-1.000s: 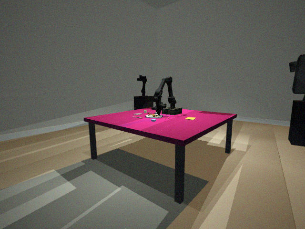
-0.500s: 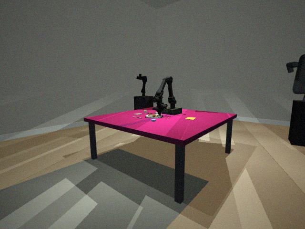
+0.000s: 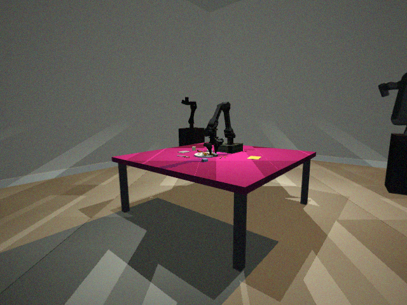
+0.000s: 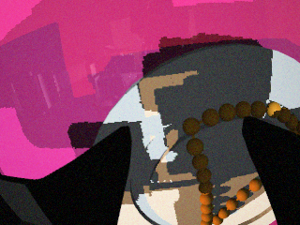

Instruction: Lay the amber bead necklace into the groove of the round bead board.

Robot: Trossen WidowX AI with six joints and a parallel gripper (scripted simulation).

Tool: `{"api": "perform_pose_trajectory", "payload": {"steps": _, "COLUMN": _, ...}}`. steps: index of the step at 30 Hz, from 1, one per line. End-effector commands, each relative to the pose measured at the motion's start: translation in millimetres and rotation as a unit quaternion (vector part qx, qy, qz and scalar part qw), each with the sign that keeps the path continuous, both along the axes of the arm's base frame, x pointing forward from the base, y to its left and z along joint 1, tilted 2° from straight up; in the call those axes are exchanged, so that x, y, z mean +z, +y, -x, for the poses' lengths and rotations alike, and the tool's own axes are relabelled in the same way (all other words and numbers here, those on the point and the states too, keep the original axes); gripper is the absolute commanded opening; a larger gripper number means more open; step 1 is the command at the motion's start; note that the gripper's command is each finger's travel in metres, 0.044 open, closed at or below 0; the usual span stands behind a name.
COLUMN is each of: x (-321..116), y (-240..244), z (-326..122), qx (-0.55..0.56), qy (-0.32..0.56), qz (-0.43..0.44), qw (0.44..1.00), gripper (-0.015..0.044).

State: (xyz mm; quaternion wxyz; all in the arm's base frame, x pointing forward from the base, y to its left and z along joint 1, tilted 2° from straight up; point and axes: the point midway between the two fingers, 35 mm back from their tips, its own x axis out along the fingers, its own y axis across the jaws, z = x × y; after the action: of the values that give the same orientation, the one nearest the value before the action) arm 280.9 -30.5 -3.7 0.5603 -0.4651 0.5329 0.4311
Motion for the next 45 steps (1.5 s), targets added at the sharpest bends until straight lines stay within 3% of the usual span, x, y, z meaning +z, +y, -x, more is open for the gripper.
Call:
{"api": "perform_pose_trajectory", "payload": {"steps": 1, "x": 4.3, "y": -0.3, "z": 0.6, "qx": -0.003, "qy": 0.000, "qz": 0.002, "qw": 1.000, "gripper": 0.0420}}
{"api": "perform_pose_trajectory", "payload": {"steps": 2, "x": 1.1, "y": 0.1, "z": 0.5, "qx": 0.000, "qy": 0.001, "qz": 0.000, "qw": 1.000, "gripper": 0.0440}}
{"api": "perform_pose_trajectory", "payload": {"steps": 25, "x": 4.7, "y": 0.1, "z": 0.7, "qx": -0.003, "qy": 0.000, "qz": 0.002, "qw": 1.000, "gripper": 0.0440}}
{"api": "perform_pose_trajectory", "payload": {"steps": 27, "x": 5.4, "y": -0.1, "z": 0.6, "qx": -0.036, "qy": -0.001, "qz": 0.000, "qw": 0.999, "gripper": 0.0387}}
{"api": "perform_pose_trajectory", "payload": {"steps": 30, "x": 8.6, "y": -1.3, "z": 0.4, "qx": -0.177, "qy": -0.003, "qz": -0.009, "qw": 0.984, "gripper": 0.0309}}
{"api": "perform_pose_trajectory", "payload": {"steps": 37, "x": 16.3, "y": -4.1, "z": 0.1, "qx": -0.504, "qy": -0.008, "qz": -0.029, "qw": 0.863, "gripper": 0.0125}}
{"api": "perform_pose_trajectory", "payload": {"steps": 42, "x": 21.9, "y": -6.2, "z": 0.1, "qx": -0.702, "qy": -0.011, "qz": -0.041, "qw": 0.710, "gripper": 0.0120}}
{"api": "perform_pose_trajectory", "payload": {"steps": 45, "x": 24.5, "y": -7.1, "z": 0.2, "qx": -0.765, "qy": -0.012, "qz": -0.045, "qw": 0.643, "gripper": 0.0120}}
